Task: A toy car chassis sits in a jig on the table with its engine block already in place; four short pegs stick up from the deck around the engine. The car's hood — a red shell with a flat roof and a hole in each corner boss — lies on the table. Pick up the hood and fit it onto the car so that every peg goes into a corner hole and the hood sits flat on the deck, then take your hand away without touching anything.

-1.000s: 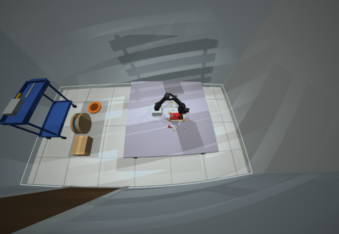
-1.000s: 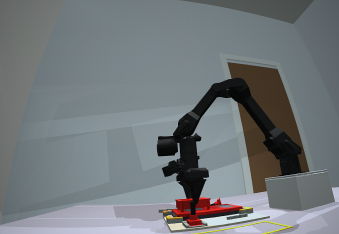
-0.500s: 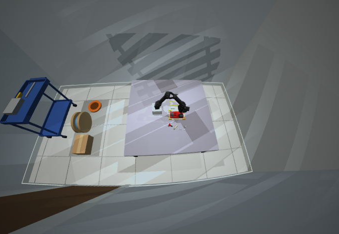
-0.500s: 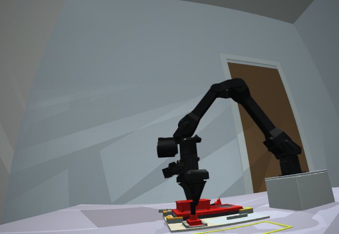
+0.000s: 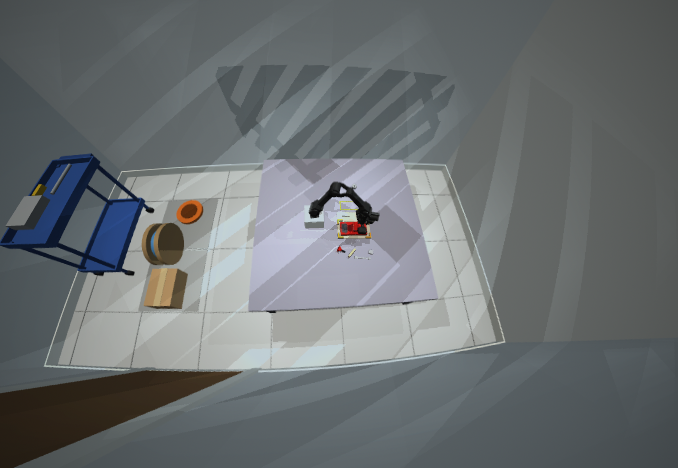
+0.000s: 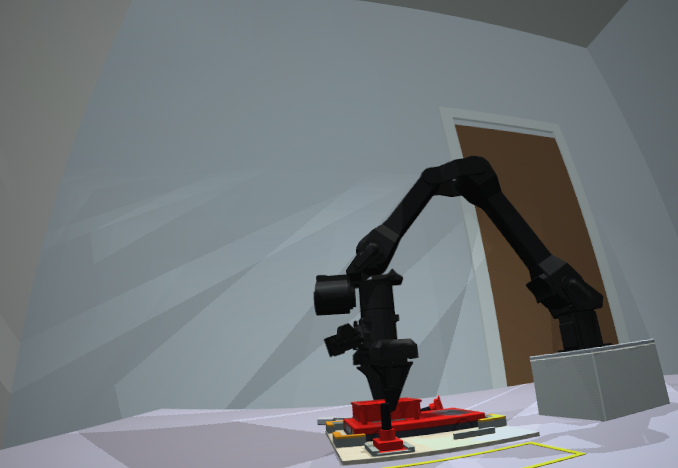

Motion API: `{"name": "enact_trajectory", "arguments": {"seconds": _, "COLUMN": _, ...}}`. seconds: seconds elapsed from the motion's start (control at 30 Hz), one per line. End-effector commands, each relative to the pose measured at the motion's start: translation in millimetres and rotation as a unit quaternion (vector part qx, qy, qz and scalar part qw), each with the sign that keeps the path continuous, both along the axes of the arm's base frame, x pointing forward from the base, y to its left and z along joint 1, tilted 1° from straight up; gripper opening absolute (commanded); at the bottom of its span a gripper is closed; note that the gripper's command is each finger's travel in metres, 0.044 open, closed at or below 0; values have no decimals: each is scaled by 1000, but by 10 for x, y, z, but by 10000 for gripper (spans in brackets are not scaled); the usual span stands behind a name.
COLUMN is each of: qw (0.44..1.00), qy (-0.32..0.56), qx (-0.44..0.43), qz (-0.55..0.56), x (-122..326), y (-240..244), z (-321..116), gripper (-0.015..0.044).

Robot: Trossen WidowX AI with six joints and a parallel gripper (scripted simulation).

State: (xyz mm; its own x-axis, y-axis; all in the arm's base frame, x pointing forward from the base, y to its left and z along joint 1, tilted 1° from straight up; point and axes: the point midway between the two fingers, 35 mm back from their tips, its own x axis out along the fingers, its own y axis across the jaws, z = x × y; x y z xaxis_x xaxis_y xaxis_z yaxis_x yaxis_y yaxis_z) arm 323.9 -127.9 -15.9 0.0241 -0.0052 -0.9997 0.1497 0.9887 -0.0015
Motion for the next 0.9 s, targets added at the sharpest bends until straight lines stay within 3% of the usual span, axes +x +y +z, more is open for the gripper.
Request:
{"name": "enact_trajectory", "arguments": {"seconds": 0.0, "qw": 1000, "qy": 0, "qx": 0, "qz": 0, "x": 0, "y": 0, "z": 0, "gripper": 420}}
{"name": "enact_trajectory", "arguments": {"seconds": 0.2, "qw": 1000, "qy": 0, "qx": -1, "qz": 0, "x": 9, "y": -2, "z": 100, "gripper": 440}}
{"name": "enact_trajectory", "arguments": {"seconds": 0.43, "qw": 1000, "qy": 2, "qx": -4, "qz": 0, "x": -5, "y": 10, "z": 670, "gripper": 440}}
{"name": "enact_trajectory", "arguments": {"seconds": 0.87, "qw": 1000, "qy": 2, "qx": -4, "qz": 0, "x": -8, "y": 11, "z": 688, "gripper": 440}}
